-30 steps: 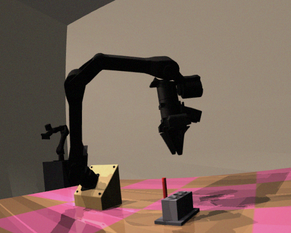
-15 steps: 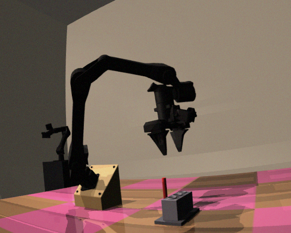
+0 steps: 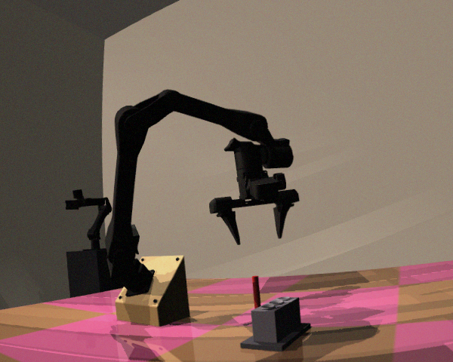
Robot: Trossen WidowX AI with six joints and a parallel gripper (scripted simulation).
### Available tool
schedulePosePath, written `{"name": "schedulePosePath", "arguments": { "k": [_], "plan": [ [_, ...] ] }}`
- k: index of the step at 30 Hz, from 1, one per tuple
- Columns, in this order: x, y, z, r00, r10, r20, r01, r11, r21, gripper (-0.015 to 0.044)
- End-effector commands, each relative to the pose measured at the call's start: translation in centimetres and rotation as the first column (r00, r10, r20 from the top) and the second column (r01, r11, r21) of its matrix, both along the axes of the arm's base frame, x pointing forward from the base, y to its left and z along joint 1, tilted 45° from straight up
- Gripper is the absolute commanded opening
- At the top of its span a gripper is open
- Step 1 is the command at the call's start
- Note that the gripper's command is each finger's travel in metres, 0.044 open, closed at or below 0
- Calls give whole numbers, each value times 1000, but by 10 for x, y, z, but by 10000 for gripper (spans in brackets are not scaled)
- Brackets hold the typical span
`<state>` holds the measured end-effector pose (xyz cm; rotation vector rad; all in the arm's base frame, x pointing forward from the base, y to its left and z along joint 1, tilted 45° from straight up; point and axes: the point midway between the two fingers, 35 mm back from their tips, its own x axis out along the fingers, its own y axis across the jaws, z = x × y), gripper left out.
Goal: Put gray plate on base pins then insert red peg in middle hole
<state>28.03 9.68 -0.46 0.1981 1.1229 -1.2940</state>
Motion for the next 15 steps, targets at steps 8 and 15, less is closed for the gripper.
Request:
{"name": "schedulePosePath", "arguments": {
  "k": [8,15],
  "plan": [
    [-20,5,-16,971,-194,140,202,978,-43,440],
    [-26,-17,-40,971,-194,140,202,978,-44,440]
  ]
}}
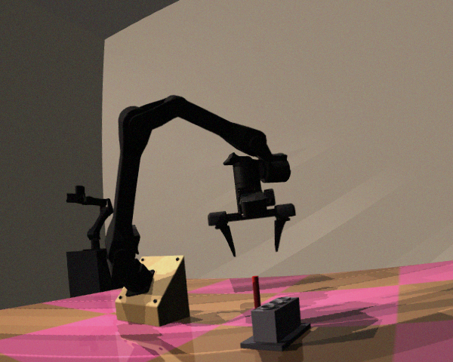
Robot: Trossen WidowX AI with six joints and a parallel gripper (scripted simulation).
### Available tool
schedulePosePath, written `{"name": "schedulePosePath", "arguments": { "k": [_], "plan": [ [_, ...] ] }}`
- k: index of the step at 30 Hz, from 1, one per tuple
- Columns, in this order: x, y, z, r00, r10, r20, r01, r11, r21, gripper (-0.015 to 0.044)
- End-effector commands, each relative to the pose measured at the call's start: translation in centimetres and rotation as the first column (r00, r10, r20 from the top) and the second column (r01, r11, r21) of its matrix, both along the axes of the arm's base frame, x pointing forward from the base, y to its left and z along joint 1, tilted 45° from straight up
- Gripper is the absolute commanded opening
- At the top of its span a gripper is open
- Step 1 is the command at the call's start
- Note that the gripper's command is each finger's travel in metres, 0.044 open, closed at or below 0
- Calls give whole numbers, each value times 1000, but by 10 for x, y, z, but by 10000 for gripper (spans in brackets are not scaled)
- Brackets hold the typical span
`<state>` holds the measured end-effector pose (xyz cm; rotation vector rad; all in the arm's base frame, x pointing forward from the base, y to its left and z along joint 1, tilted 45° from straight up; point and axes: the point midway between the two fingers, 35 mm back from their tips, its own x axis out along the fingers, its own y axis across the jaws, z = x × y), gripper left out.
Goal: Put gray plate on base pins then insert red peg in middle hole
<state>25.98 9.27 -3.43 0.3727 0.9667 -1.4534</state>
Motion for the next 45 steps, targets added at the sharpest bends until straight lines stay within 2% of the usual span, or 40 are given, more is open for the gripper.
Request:
{"name": "schedulePosePath", "arguments": {
  "k": [1,45],
  "plan": [
    [-5,-13,-11,1000,-4,-12,4,1000,-13,440],
    [-20,-59,-61,1000,-4,-11,4,1000,-15,440]
  ]
}}
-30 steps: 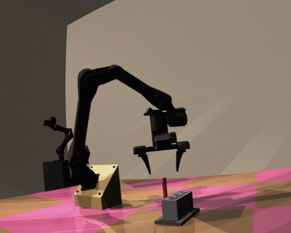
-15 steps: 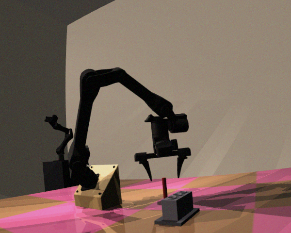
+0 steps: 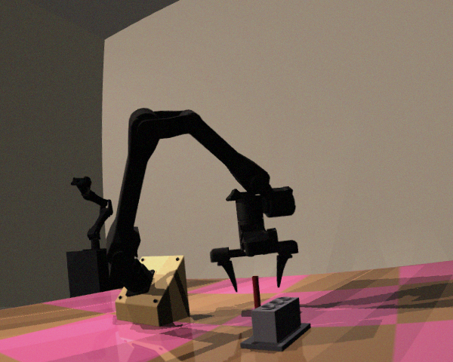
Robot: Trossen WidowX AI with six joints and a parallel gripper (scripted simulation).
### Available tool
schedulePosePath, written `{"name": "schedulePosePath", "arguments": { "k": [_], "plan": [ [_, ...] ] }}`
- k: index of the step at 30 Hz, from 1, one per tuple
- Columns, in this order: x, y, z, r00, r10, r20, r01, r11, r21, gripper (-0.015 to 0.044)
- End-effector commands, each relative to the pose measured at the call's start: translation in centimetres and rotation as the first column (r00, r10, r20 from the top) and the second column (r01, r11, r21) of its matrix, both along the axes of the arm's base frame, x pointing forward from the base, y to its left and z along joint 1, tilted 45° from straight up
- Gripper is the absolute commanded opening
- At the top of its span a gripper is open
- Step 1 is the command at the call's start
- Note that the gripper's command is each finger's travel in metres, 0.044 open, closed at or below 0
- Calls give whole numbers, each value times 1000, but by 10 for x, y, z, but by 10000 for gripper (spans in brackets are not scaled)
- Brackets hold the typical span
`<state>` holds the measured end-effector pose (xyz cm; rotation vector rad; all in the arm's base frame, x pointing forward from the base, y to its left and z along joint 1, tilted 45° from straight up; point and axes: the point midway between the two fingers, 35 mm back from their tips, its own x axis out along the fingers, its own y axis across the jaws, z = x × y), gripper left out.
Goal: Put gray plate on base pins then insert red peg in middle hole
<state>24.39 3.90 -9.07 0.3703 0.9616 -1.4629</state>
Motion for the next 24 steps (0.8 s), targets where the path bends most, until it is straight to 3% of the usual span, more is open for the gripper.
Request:
{"name": "schedulePosePath", "arguments": {
  "k": [1,2,17,24],
  "plan": [
    [-4,-6,-5,1000,3,-10,-3,1000,-8,440],
    [-4,-6,-5,1000,3,-10,-3,1000,-8,440],
    [-4,-6,-5,1000,3,-10,-3,1000,-8,46],
    [-4,-6,-5,1000,3,-10,-3,1000,-8,0]
  ]
}}
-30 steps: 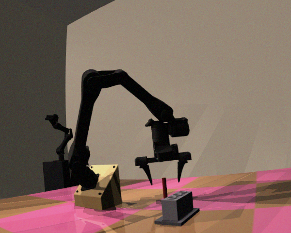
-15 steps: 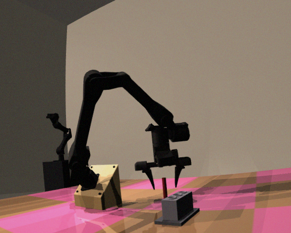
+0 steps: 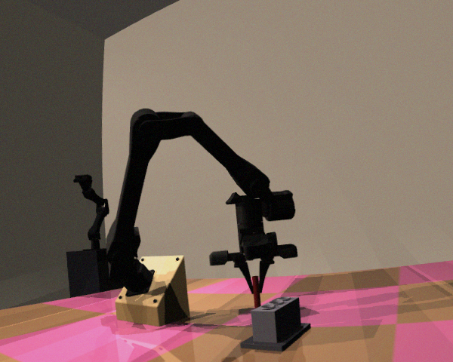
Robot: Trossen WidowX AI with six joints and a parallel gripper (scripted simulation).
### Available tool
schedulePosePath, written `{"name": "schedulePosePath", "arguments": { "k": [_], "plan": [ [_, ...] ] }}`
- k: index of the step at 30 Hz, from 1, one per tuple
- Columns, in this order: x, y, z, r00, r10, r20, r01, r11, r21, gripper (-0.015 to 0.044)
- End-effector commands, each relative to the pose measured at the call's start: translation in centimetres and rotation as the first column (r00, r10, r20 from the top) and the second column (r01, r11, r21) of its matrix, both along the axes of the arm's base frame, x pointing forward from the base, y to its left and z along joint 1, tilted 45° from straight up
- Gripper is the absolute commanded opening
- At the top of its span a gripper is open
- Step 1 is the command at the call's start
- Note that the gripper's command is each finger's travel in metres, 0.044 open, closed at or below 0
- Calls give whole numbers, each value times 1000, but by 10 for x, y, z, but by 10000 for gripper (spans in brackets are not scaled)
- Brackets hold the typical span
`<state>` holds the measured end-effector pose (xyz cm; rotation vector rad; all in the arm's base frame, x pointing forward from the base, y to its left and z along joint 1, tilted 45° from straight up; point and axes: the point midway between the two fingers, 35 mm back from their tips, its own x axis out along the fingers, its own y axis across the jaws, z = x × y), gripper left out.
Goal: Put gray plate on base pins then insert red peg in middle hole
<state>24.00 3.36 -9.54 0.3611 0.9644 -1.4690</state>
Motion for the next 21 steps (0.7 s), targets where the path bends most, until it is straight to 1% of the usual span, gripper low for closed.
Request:
{"name": "schedulePosePath", "arguments": {
  "k": [1,7,21],
  "plan": [
    [0,-1,0,1000,4,-2,-4,1000,-3,0],
    [2,5,4,1000,4,-2,-4,1000,-2,0],
    [14,34,33,1000,5,-2,-5,1000,2,0]
  ]
}}
